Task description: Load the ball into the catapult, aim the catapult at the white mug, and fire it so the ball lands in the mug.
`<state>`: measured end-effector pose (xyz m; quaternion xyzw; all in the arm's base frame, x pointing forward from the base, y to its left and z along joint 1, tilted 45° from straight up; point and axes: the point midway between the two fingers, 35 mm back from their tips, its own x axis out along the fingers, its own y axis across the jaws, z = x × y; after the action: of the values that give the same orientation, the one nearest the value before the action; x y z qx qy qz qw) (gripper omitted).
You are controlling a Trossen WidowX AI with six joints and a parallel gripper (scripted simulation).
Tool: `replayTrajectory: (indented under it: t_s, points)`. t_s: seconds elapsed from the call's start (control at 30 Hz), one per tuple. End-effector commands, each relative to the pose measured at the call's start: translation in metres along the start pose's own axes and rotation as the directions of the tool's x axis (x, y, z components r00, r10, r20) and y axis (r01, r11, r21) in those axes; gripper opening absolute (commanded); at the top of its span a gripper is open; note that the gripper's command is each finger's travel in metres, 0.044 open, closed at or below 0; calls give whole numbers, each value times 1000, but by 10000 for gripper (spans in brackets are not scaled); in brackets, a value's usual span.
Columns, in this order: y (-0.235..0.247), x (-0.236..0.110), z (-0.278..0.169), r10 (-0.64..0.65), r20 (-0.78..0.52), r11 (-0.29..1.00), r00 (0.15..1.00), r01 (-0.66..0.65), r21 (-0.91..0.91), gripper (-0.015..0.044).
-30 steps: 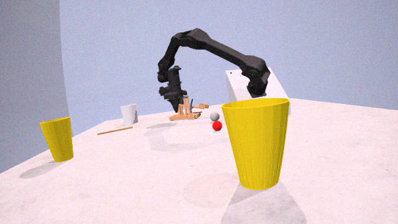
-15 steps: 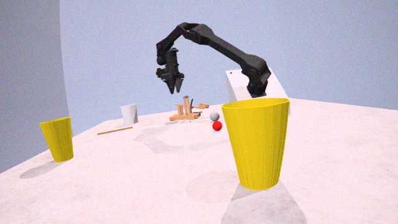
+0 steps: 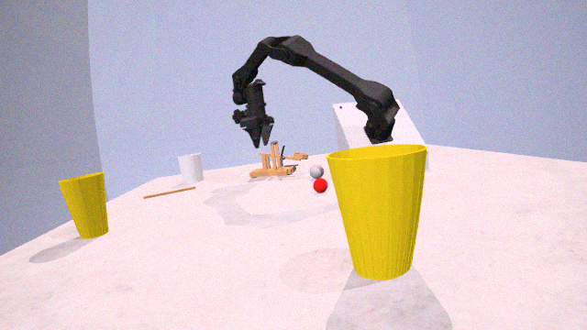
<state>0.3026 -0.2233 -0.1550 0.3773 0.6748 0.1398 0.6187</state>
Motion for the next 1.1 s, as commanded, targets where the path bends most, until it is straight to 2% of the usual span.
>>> replayTrajectory:
  t_s: [0.0, 1.07]
  points:
    - [1, 12, -2, 7, 0, 1000, 1000, -7, 7, 440]
    - [2, 62, -1, 10, 0, 1000, 1000, -10, 6, 440]
